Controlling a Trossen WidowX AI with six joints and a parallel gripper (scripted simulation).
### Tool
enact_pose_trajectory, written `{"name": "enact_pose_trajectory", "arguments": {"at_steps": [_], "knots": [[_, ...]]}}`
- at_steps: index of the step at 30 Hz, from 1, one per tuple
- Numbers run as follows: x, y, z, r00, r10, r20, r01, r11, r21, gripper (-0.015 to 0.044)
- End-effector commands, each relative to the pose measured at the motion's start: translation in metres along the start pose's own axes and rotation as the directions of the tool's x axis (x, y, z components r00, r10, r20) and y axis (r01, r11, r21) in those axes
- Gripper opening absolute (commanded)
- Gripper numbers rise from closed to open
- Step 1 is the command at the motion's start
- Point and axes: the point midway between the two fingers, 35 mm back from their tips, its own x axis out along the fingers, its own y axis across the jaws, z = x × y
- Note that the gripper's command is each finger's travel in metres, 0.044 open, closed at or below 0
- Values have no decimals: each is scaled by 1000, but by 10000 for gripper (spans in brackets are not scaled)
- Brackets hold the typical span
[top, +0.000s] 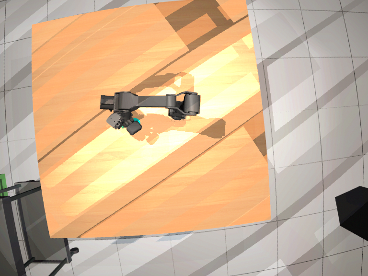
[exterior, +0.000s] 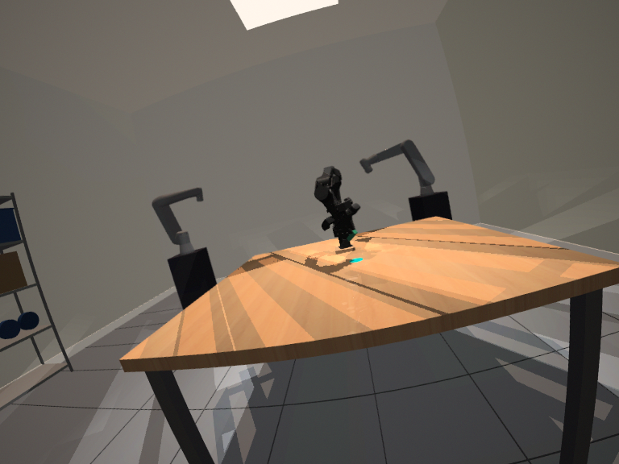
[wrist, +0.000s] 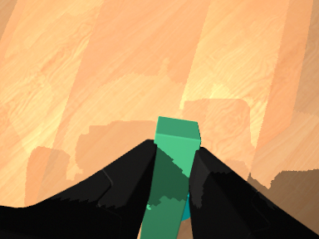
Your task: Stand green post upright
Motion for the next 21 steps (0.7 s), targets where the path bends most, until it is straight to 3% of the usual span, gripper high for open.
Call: {"name": "enact_pose_trajectory", "arguments": {"at_steps": [1,21], "knots": [[2,0,-2,999,11,32,-11,1000,4,23],[2,-5,-2,984,27,179,-30,999,13,23]]}}
